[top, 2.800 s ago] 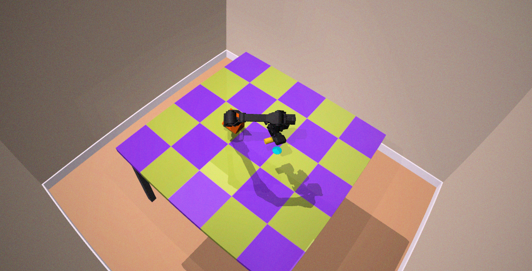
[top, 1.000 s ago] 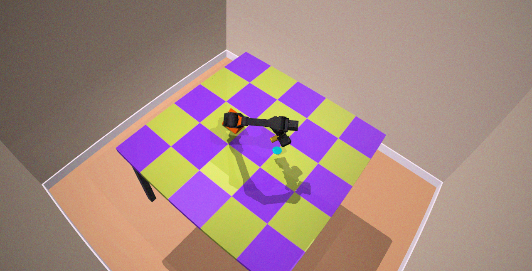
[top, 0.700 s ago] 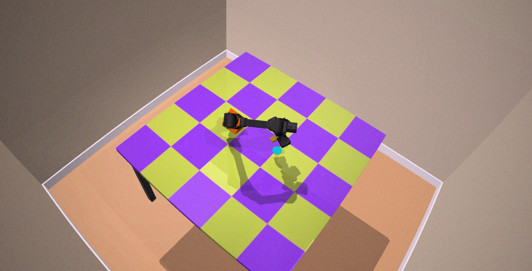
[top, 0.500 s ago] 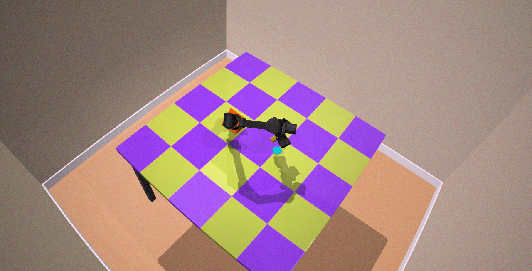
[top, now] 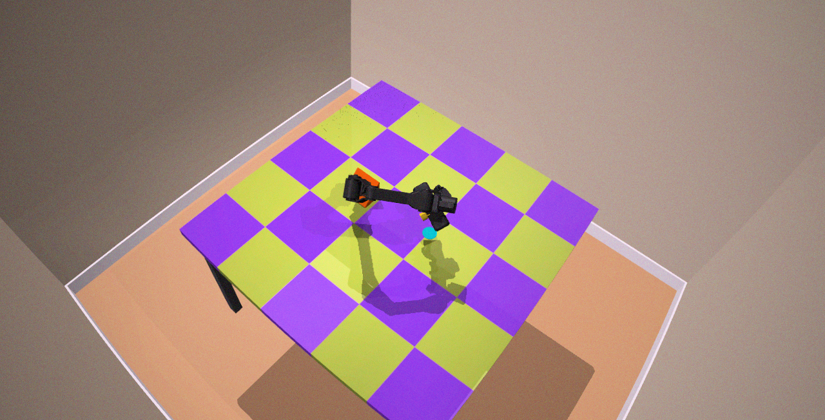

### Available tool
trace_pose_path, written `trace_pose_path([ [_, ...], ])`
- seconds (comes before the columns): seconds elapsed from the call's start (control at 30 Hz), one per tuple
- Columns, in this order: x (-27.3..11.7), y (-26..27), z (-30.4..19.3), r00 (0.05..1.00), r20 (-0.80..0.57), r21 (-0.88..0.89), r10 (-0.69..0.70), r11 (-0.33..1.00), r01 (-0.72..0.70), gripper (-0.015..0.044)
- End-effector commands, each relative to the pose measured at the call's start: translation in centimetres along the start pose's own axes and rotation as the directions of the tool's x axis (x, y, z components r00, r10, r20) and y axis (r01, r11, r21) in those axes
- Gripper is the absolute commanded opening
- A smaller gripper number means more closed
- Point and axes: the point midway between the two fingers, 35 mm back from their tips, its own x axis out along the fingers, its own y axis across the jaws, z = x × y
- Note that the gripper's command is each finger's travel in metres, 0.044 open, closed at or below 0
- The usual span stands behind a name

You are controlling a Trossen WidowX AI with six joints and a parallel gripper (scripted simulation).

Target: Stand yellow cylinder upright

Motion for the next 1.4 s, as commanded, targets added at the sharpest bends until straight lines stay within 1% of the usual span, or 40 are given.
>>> trace_pose_path([
  [0.0, -0.32, -0.01, 0.0, 0.999, 0.035, -0.001, 0.003, 1.0, -0.003, 0.0105],
  [0.67, -0.09, -0.09, -0.05, 0.983, 0.179, -0.013, 0.039, 0.999, -0.037, 0.0105],
  [1.37, -0.14, -0.25, -0.13, 0.942, 0.33, -0.036, 0.057, 0.998, -0.048, 0.0105],
])
